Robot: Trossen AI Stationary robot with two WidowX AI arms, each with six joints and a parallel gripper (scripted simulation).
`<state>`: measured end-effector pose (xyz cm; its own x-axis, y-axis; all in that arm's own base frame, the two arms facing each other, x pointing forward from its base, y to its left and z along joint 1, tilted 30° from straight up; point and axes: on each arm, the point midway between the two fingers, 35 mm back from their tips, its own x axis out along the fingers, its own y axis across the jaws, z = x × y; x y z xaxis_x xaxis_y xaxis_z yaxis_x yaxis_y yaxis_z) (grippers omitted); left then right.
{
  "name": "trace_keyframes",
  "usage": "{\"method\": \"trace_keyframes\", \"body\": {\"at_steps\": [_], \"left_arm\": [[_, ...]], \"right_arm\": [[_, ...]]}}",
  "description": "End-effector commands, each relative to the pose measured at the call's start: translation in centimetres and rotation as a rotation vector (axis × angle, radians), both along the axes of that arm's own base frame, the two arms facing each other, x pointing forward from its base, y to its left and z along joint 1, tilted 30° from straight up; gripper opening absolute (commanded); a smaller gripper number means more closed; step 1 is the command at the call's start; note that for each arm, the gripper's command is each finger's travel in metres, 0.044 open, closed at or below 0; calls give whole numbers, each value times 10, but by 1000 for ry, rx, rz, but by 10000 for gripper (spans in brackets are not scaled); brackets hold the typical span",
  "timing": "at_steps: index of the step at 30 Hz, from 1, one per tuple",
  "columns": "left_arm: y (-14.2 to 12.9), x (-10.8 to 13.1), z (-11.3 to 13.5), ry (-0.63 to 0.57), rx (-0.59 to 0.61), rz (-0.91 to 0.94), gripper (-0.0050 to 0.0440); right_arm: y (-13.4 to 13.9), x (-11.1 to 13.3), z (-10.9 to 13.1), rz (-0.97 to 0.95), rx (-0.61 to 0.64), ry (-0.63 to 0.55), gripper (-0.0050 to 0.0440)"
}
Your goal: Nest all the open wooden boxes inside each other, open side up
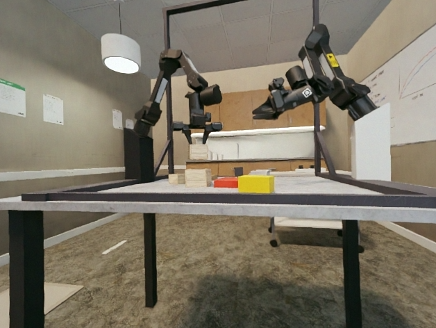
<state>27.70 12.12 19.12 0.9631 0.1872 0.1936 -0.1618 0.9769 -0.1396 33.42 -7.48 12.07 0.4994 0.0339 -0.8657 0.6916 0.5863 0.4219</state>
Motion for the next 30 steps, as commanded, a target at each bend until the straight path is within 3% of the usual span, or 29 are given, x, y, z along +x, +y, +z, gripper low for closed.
{"method": "trace_keyframes", "body": {"at_steps": [1,30], "left_arm": [[1,0,0,-2,-2,1,400],[1,0,0,-2,-2,1,400]], "right_arm": [[0,2,9,-108,53,-20,283],[0,2,9,-918,535,10,283]]}}
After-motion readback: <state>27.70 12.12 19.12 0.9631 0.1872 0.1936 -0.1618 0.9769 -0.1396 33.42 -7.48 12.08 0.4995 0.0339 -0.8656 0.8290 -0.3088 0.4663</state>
